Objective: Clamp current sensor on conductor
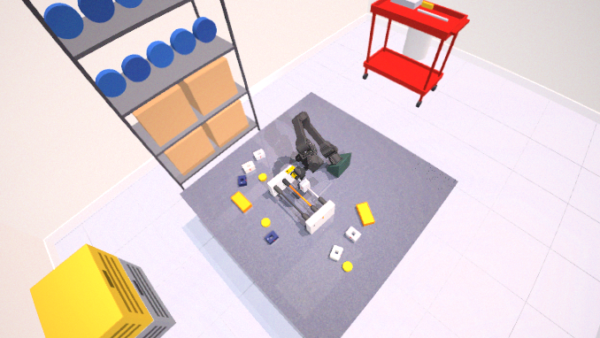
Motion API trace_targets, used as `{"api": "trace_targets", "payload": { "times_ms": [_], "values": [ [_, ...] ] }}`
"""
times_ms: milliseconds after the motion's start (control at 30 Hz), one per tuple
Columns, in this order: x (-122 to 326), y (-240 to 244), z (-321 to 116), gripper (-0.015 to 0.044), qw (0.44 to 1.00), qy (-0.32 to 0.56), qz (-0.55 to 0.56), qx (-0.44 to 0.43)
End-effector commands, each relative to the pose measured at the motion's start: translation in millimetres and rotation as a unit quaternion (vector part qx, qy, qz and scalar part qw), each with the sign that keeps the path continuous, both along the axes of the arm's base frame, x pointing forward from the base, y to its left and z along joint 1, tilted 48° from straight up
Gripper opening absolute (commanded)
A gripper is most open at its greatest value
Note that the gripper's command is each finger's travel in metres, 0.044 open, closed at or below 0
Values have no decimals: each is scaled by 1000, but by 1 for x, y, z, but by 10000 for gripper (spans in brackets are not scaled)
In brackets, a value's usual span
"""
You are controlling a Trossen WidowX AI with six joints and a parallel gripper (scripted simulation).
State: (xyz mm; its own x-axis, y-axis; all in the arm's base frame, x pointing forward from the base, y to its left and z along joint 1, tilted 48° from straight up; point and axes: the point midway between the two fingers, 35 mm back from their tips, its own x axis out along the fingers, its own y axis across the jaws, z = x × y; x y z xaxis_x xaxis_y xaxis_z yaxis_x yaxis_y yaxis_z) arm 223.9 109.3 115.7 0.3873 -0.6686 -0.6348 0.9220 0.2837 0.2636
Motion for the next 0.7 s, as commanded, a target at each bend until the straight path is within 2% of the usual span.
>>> {"api": "trace_targets", "payload": {
  "times_ms": [0,433,667],
  "values": [
    [0,-1,0,440,1000,-2,0,-2],
    [0,-1,0,440,1000,5,3,-1],
    [-5,-28,16,440,972,191,135,-3]
  ]
}}
